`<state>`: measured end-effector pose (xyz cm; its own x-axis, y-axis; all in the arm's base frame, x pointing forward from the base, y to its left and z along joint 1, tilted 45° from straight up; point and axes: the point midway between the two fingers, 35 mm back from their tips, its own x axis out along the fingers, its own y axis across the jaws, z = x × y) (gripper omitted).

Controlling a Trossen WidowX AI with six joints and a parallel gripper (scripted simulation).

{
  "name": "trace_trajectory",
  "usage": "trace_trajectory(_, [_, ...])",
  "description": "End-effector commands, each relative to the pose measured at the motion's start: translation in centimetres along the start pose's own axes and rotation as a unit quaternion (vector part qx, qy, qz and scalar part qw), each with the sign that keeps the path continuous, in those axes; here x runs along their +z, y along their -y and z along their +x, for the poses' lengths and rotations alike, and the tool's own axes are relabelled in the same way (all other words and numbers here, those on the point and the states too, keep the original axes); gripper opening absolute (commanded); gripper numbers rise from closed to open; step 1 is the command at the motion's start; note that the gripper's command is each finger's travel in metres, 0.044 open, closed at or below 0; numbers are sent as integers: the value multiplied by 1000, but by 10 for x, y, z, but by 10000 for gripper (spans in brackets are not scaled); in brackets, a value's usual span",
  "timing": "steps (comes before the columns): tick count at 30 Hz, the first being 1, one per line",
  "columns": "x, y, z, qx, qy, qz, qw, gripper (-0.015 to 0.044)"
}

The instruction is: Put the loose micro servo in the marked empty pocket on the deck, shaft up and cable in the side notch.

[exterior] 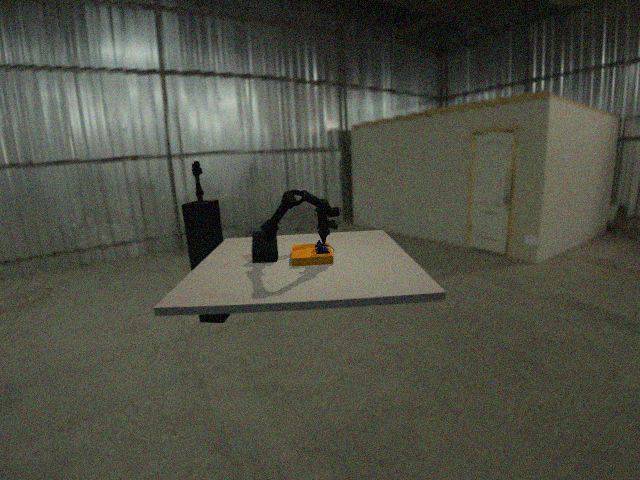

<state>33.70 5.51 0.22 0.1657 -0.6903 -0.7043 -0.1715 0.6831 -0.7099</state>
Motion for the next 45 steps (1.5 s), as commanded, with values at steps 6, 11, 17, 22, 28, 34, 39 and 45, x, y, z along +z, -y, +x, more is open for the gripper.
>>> trace_trajectory(6, [-29, -4, -27, 5, 0, 1, 1000, 319])
trace_trajectory(11, [-96, -2, -64, 5, -4, 3, 1000, 440])
trace_trajectory(17, [-107, -1, -69, 4, -5, 4, 1000, 440])
trace_trajectory(22, [-106, -1, -79, 4, -4, 3, 1000, 440])
trace_trajectory(28, [-105, 0, -113, 3, -2, 0, 1000, 440])
trace_trajectory(34, [-105, 0, -113, 3, -2, 0, 1000, 440])
trace_trajectory(39, [-105, 0, -113, 3, -2, 0, 1000, 440])
trace_trajectory(45, [-105, 0, -113, 3, -2, 0, 1000, 440])
